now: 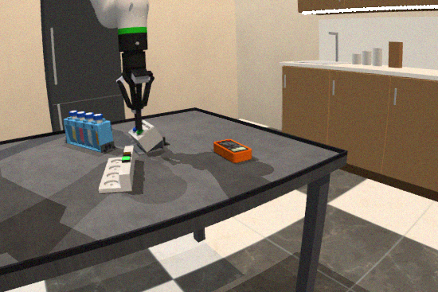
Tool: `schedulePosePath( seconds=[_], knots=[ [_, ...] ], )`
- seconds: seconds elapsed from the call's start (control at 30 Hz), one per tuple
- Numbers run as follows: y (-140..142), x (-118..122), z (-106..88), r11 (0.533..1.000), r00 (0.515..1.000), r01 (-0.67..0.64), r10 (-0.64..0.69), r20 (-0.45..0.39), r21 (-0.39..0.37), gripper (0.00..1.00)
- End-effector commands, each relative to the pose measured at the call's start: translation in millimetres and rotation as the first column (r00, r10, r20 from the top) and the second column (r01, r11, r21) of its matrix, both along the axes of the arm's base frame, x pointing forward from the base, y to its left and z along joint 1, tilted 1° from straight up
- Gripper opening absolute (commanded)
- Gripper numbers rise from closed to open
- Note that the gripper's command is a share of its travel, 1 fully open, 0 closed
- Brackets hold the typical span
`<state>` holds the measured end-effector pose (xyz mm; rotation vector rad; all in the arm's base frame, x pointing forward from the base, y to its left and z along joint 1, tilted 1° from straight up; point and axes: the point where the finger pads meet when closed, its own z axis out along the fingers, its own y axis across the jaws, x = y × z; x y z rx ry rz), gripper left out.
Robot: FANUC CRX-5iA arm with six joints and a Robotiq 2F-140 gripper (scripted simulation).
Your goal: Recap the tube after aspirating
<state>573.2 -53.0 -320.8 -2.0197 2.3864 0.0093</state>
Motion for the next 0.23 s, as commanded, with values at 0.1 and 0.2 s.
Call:
schedulePosePath(
  seconds=[0.1,0.2],
  knots=[
    [0.0,1.1,-0.7,1.0,1.0,0.0,0.0,0.002,0.0,0.1],
    [0.0,1.2,-1.7,1.0,1.0,0.0,0.0,0.002,0.0,0.1]
  ],
)
